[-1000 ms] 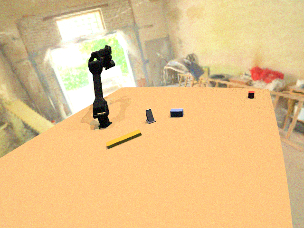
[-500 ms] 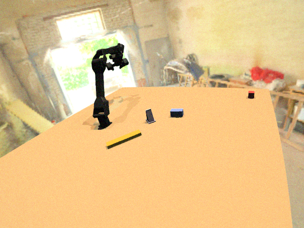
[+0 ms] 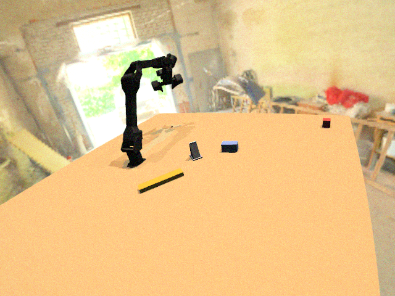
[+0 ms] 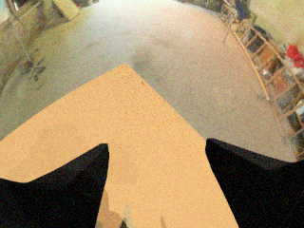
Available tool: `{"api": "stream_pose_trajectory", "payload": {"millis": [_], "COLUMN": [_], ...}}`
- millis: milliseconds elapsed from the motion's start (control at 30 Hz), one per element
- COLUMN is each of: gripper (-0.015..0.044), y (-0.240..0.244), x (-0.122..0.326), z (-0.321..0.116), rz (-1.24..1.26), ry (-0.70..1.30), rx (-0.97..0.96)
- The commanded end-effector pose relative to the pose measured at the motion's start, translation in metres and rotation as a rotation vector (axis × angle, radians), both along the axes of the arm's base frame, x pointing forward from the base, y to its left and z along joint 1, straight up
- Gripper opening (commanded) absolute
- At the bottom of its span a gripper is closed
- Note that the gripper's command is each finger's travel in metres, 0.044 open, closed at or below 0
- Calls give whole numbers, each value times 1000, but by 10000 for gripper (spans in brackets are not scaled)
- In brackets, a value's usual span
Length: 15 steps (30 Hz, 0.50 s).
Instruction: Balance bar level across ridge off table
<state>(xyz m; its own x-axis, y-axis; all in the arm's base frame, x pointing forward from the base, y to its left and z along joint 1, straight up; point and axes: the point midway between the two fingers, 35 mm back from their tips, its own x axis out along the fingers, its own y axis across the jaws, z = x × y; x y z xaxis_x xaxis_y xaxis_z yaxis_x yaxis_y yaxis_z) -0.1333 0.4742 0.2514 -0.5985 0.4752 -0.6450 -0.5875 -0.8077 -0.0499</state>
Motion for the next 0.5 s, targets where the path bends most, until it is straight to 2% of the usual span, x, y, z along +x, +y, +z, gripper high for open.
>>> {"api": "stream_pose_trajectory", "payload": {"millis": [0, 467], "gripper": [315, 315], "y": [1, -8], "x": [29, 135], "z": [-5, -20], "rz": [-52, -243], "ry": [-28, -111], "rx": [-6, -39]}}
